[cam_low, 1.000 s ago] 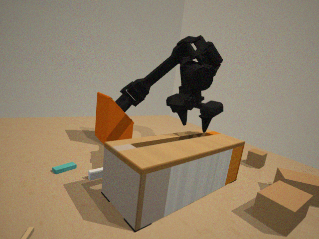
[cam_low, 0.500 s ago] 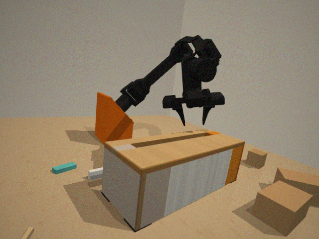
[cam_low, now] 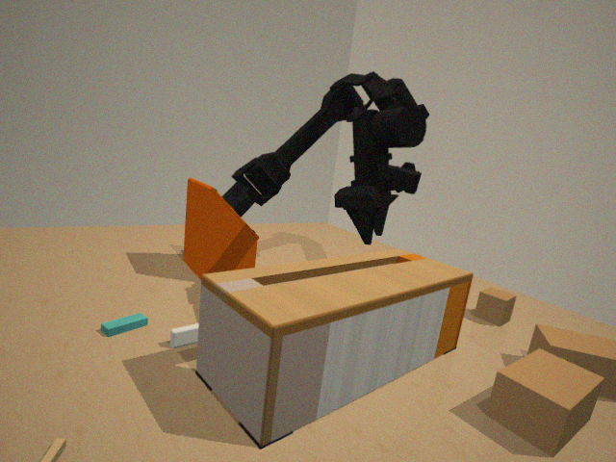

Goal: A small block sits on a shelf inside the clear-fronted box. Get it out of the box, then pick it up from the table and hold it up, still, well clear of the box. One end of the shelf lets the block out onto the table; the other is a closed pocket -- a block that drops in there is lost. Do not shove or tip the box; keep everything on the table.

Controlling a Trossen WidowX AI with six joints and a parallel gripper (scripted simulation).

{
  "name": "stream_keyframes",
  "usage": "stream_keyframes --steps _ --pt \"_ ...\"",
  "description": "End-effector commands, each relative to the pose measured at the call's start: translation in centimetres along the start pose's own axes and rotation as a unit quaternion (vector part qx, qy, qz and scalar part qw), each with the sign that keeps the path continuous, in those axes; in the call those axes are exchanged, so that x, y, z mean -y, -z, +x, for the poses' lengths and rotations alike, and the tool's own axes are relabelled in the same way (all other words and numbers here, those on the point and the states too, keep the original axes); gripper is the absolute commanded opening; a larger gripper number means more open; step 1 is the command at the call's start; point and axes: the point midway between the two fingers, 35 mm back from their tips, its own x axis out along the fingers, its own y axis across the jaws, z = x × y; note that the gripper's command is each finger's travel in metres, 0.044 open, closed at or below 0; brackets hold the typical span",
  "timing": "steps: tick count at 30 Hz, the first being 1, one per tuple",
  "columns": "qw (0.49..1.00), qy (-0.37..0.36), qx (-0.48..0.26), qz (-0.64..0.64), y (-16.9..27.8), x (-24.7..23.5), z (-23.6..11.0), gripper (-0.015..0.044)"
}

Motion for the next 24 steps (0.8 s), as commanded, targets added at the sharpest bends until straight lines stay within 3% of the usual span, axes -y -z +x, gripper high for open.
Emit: stream_keyframes --steps 1,8,14,22,24 --pt "0.862 0.069 -0.001 -0.502 0.4 -1.9 -0.5 0.0285" --pt "0.685 0.102 -0.023 -0.721 0.6 -2.6 -0.7 0.0285" --pt "0.489 0.124 -0.052 -0.862 0.7 -3.2 -0.9 0.0285" --pt "0.197 0.138 -0.101 -0.966 0.8 -3.9 -1.2 0.0285" --pt "0.170 0.138 -0.105 -0.970 0.8 -4.0 -1.2 0.0285"
